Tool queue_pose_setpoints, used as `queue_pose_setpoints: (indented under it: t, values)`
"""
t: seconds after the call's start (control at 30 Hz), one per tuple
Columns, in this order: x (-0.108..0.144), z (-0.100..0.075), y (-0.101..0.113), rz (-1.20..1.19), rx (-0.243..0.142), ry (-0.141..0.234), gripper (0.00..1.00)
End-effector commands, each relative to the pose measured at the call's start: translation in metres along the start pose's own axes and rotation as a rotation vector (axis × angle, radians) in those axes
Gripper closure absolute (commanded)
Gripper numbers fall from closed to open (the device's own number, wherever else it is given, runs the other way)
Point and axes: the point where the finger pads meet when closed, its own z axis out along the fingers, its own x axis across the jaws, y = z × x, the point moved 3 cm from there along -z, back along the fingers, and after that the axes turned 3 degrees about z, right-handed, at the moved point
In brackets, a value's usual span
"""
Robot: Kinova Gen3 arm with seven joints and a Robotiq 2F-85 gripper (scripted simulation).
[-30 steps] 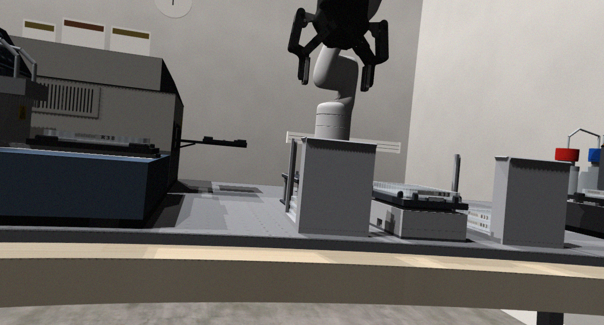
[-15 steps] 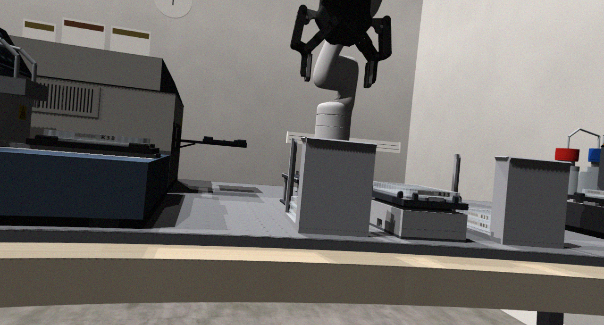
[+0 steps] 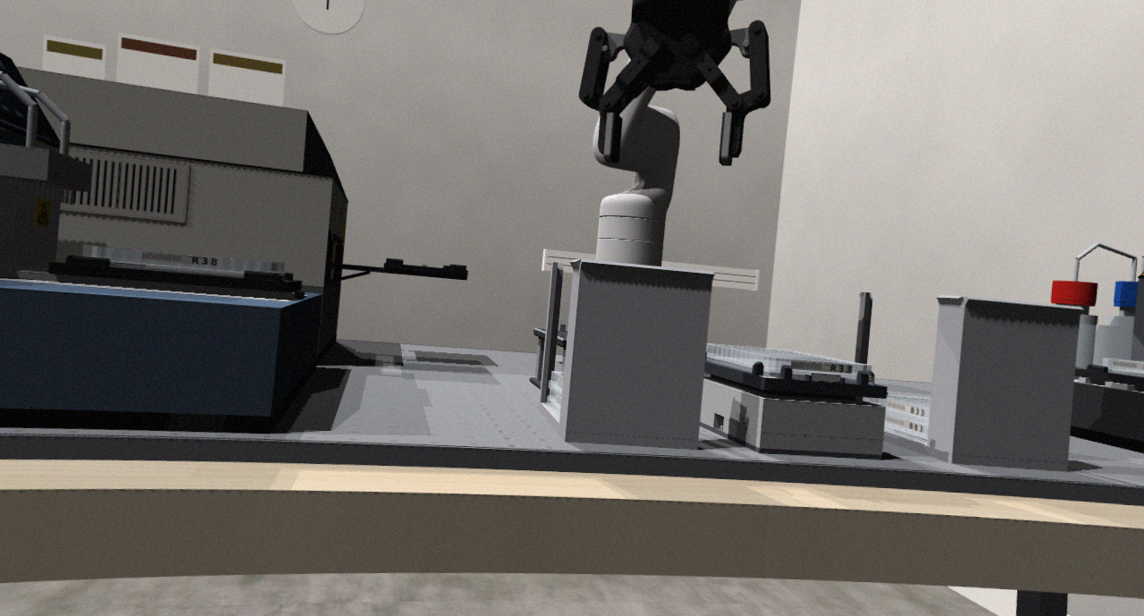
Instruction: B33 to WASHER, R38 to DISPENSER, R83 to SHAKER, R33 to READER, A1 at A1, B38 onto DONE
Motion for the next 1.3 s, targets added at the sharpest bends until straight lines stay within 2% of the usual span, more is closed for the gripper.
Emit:
queue_pose_setpoints:
  t: [0.0, 0.47, 0.53, 0.97, 1.1, 1.27]
  values:
    - [0.005, -0.001, -0.003, 0.120, -0.004, -0.009, 0.00]
    - [0.022, -0.001, -0.016, 0.631, -0.006, -0.008, 0.00]
    - [0.022, -0.001, -0.016, 0.631, -0.006, -0.008, 0.00]
    - [0.040, 0.000, -0.028, 1.138, -0.008, -0.006, 0.00]
    - [0.042, 0.000, -0.030, 1.178, -0.008, -0.006, 0.00]
    - [0.048, 0.000, -0.034, 1.374, -0.009, -0.006, 0.00]
